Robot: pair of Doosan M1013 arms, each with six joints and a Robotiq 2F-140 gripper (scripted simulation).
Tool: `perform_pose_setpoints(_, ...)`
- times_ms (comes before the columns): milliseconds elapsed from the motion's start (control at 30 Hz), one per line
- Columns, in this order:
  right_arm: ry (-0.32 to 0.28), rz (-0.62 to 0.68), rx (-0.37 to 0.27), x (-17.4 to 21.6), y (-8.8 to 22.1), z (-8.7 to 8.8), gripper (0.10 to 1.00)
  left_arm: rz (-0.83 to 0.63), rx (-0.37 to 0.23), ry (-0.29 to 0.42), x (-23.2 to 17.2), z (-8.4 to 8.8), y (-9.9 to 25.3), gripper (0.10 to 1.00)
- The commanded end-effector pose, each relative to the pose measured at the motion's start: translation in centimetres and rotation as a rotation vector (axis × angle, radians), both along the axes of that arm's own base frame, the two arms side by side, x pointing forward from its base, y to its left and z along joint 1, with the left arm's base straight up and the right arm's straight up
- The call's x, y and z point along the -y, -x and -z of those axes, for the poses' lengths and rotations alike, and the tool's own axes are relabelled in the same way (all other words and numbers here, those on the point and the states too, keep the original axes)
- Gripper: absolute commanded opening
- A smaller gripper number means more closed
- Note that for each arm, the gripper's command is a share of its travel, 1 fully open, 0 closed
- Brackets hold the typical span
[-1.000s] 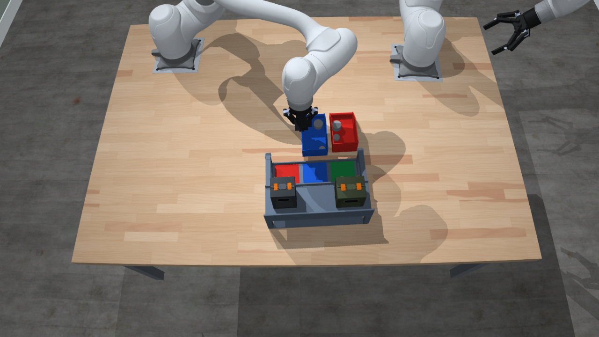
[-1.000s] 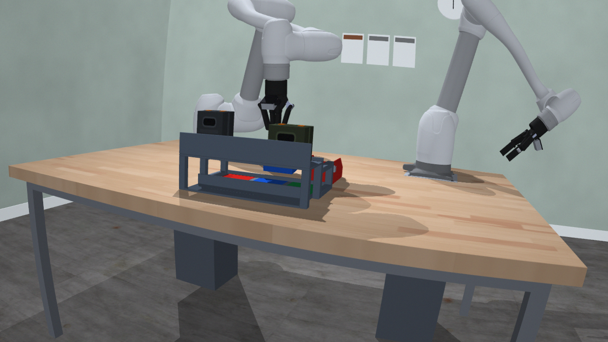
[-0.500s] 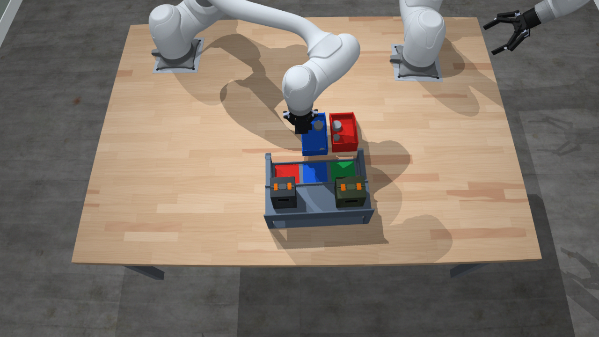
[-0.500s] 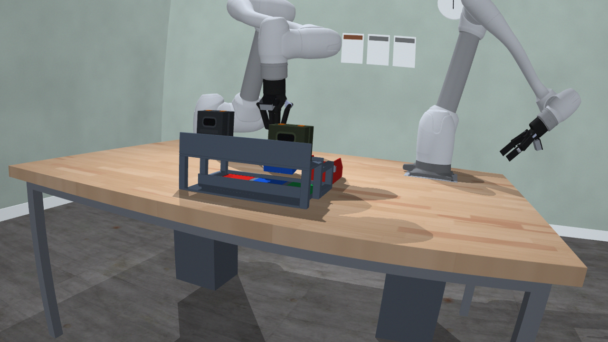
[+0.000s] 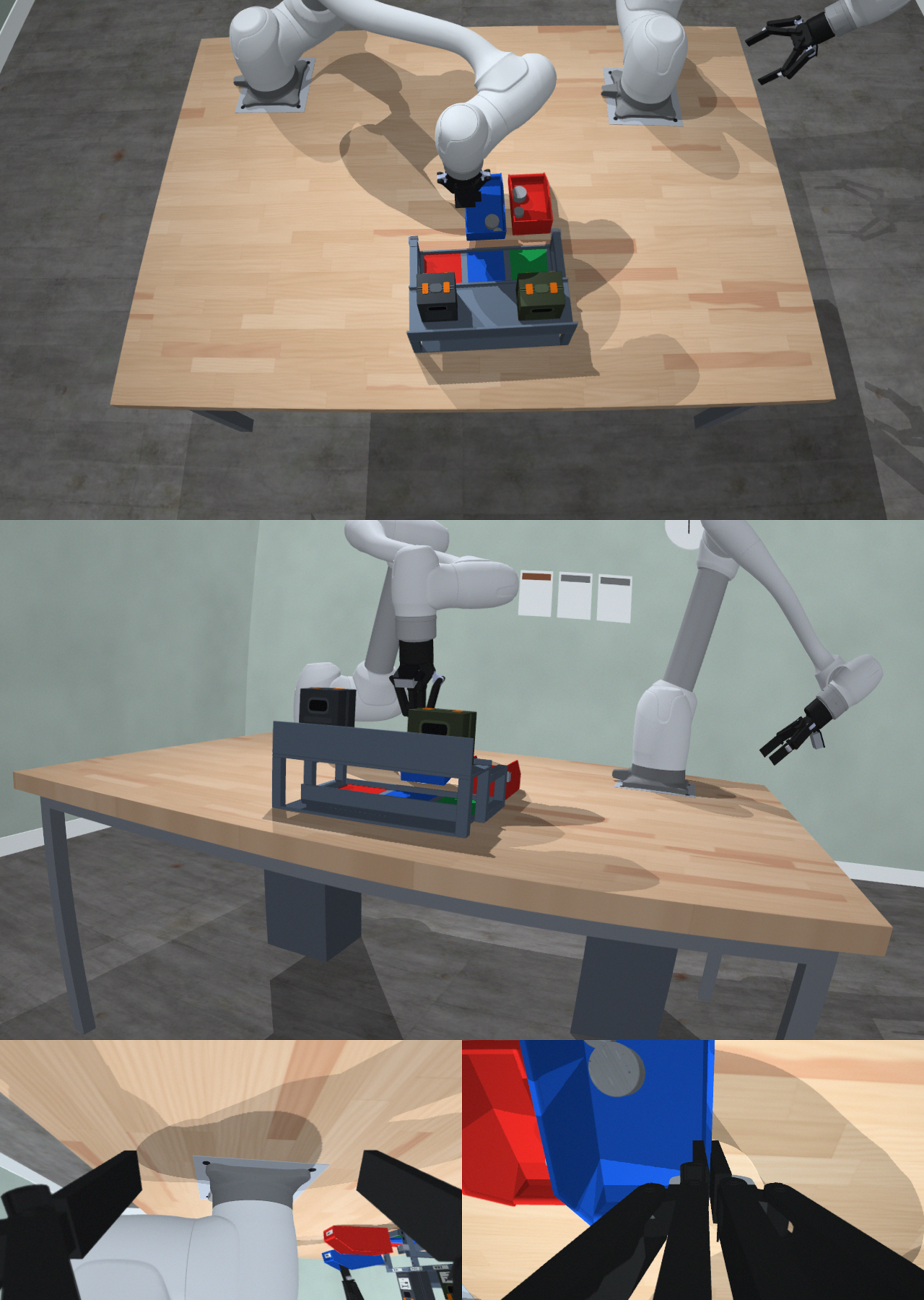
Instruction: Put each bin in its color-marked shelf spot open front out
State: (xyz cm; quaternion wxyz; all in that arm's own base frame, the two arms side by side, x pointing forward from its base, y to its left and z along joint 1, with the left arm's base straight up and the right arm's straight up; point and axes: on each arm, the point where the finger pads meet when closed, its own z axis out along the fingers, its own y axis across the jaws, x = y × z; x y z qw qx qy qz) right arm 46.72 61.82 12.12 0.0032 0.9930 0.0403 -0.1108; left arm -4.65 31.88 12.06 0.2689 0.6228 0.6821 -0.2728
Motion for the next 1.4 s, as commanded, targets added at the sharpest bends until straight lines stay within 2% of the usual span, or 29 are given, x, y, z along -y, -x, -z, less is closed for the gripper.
perform_pose_setpoints(0, -0.001, 0.000, 0.001, -0.03, -0.02, -0.11, 0.099, 0.000, 0.000, -0.001, -0.03, -0.03, 0.01, 1.000)
perform_pose_setpoints(1367, -0.001, 0.000, 0.001, -0.10, -0.82, -0.10, 0.099, 0.000, 0.000, -0.001, -0.03, -0.03, 0.01, 1.000)
